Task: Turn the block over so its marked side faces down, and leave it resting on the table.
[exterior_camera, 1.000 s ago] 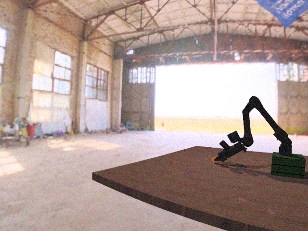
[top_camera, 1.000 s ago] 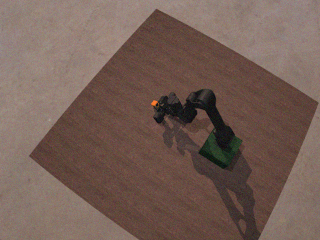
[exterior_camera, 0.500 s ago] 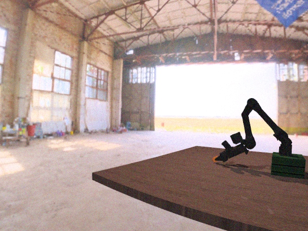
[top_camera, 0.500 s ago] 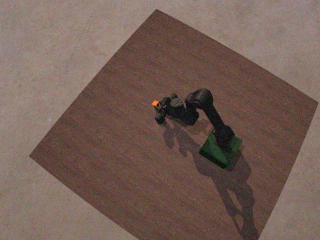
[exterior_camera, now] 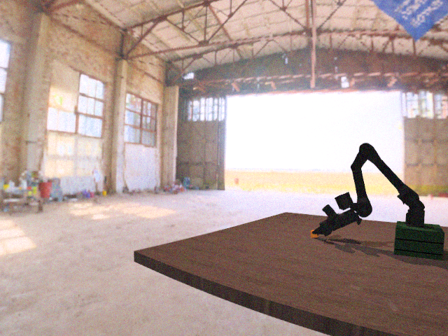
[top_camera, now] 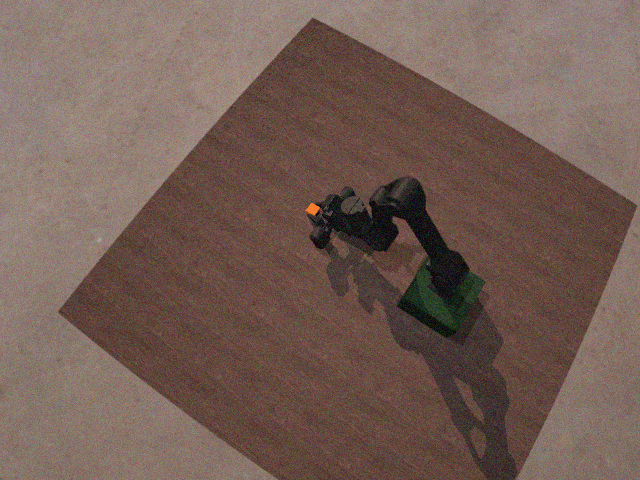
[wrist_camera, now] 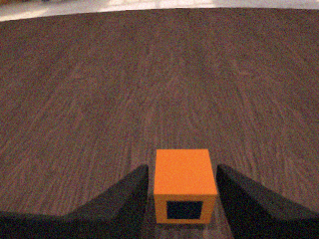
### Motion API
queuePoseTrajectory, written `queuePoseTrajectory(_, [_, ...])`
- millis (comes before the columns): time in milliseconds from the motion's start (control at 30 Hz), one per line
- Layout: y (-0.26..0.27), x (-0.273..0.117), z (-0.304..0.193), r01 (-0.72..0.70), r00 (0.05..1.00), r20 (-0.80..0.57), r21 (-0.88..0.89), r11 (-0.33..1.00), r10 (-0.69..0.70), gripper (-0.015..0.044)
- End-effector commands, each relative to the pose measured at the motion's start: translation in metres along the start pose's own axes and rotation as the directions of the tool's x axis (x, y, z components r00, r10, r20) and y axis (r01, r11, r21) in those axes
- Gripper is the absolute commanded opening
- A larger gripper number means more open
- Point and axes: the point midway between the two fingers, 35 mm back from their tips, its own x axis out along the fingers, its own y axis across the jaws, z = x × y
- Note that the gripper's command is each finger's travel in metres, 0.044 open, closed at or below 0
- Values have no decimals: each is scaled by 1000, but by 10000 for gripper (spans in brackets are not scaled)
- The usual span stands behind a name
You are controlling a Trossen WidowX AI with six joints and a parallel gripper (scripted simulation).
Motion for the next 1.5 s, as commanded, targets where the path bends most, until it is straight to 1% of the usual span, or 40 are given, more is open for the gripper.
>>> queuePoseTrajectory(0, [0,0,0,-2,1000,2,3,1000,2,289])
queuePoseTrajectory(200, [0,0,0,-2,1000,2,3,1000,2,440])
queuePoseTrajectory(1300, [0,0,0,-2,1000,2,3,1000,2,440])
queuePoseTrajectory(1367, [0,2,1,-2,1000,-24,4,1000,2,440])
queuePoseTrajectory(1467, [0,6,9,-2,991,-130,4,1000,2,440])
